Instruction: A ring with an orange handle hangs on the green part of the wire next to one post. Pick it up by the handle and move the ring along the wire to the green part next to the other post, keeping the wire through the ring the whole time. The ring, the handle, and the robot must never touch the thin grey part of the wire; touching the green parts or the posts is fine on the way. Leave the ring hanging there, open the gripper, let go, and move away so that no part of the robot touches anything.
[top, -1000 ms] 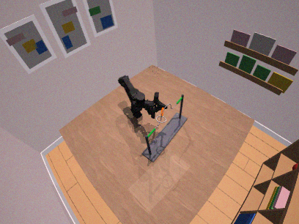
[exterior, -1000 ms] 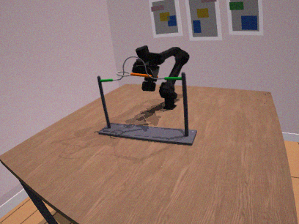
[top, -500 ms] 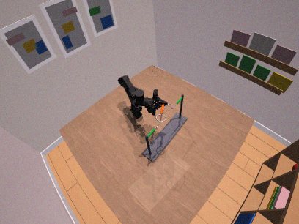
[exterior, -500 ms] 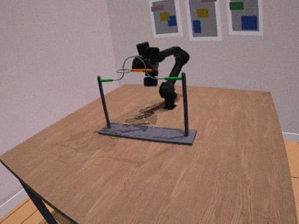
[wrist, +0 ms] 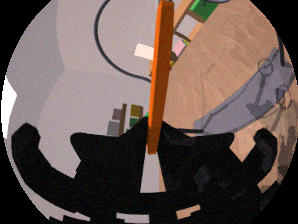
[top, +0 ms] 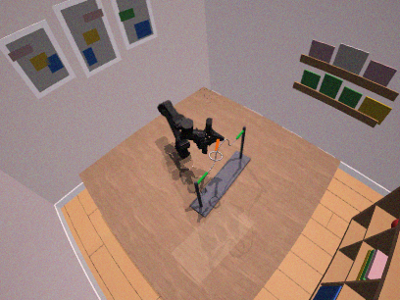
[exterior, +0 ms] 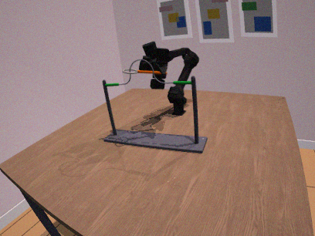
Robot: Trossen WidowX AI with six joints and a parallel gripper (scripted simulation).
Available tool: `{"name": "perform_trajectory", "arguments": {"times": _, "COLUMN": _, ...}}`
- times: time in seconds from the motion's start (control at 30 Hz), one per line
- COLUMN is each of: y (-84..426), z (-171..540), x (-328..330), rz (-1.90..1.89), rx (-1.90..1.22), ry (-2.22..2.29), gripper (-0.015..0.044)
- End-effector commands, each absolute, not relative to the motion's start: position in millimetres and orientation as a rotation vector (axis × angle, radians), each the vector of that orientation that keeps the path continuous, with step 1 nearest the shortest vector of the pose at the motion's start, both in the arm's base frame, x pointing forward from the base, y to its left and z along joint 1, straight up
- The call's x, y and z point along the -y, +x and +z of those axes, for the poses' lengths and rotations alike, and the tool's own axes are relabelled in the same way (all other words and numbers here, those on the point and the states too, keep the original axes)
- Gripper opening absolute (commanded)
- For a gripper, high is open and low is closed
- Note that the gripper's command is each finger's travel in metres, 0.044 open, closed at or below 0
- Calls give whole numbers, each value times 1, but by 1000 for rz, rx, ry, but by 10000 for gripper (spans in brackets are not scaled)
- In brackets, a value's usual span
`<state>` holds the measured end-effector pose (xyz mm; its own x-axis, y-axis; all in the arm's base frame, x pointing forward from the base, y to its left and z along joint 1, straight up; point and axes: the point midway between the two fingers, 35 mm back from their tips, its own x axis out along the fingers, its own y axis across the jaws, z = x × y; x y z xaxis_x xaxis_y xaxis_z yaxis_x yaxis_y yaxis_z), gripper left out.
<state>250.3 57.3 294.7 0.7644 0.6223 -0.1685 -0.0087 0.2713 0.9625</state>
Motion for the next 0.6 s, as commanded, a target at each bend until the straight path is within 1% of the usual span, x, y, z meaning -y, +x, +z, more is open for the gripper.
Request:
{"name": "perform_trajectory", "arguments": {"times": 0.0, "y": 251, "z": 294, "x": -56, "rz": 440, "rx": -594, "ry": 1174, "gripper": -150}}
{"name": "perform_trajectory", "arguments": {"times": 0.57, "y": 252, "z": 279, "x": -49, "rz": 333, "rx": -615, "ry": 870, "gripper": -150}}
